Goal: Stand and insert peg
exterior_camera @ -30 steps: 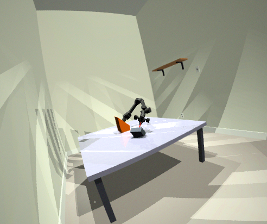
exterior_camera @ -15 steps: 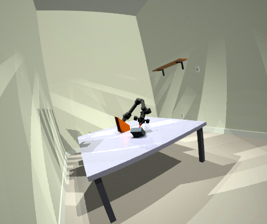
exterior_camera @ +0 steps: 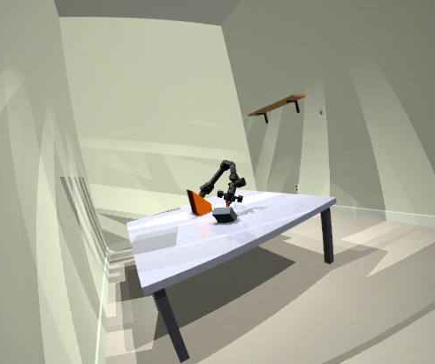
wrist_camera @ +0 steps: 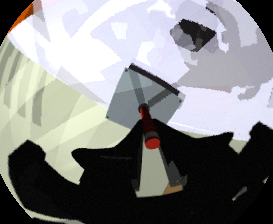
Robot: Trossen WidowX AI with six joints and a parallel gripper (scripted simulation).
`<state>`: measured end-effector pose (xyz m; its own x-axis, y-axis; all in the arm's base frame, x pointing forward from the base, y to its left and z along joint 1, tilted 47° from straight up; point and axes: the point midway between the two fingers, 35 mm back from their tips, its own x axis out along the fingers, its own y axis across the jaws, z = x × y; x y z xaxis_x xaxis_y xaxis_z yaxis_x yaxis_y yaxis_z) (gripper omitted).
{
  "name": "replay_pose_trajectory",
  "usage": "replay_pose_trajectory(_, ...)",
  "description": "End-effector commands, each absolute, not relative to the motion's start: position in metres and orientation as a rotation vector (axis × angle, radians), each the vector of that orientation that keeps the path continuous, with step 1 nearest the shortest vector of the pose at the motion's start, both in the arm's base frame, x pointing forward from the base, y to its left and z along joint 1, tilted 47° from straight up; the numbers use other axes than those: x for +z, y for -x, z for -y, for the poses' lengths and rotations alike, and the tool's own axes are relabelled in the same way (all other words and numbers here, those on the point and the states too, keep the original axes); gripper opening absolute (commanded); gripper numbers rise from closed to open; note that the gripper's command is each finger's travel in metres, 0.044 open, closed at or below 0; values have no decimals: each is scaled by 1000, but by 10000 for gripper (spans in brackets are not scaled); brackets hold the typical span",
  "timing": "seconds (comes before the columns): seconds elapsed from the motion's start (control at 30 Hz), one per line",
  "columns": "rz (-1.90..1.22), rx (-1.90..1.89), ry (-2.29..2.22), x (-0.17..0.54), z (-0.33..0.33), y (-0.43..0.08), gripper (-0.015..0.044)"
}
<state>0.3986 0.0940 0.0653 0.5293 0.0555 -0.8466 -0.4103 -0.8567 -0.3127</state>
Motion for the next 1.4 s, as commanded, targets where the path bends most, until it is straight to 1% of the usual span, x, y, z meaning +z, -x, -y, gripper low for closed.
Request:
replay_pose_trajectory(0.0, -286, 1289, 2291, 67, -94, -398, 0)
replay_pose_trajectory(1.37, -286, 1289, 2291, 56, -94, -408, 0)
